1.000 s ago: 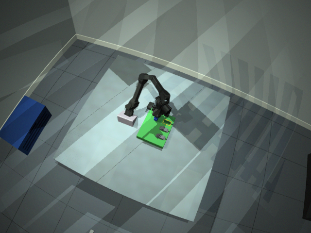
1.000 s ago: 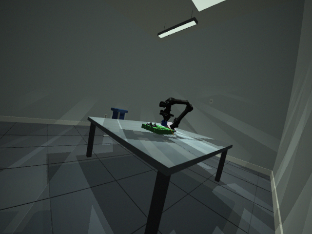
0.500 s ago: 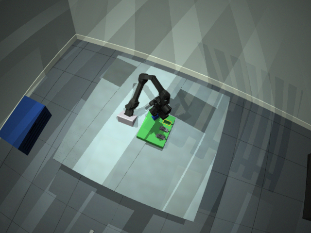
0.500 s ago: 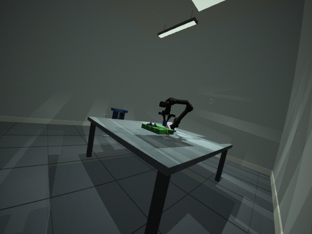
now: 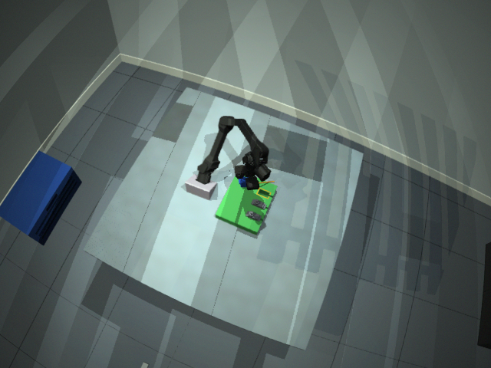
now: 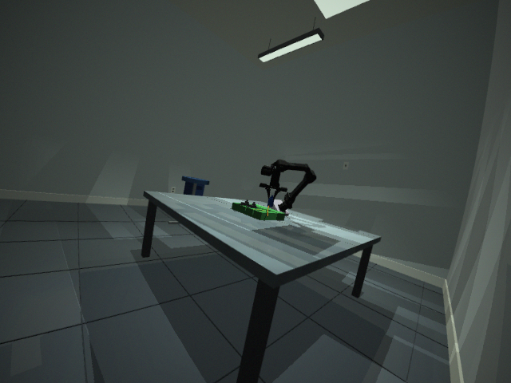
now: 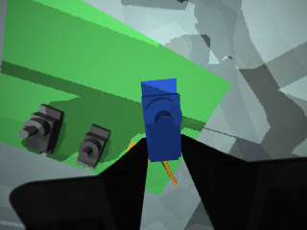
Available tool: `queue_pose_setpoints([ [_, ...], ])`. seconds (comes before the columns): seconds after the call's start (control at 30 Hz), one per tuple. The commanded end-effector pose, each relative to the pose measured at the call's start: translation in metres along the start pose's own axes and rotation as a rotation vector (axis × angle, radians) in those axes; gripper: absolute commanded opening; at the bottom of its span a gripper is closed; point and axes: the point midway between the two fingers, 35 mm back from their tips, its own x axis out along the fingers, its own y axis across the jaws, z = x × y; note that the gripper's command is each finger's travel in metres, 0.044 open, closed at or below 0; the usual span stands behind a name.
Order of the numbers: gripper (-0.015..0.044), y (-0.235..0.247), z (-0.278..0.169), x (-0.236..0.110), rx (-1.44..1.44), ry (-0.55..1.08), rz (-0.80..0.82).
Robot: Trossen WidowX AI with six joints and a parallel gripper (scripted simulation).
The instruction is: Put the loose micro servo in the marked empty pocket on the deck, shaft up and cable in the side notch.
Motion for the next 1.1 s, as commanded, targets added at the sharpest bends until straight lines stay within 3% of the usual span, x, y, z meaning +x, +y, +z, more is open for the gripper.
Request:
queue_pose_setpoints([
  [0.0,0.0,-0.001,0.0,-0.001,0.134,0.004,-0.001],
  [0.4,0.0,-0.001,0.0,-0.001,0.525,0.003,-0.002],
  [0.67,0.0,0.001,-0.004,-0.001,0.53,0.004,-0.002],
  [1.07,0.0,0.024,-0.043,-0.001,0.529,0.005,-0.001],
])
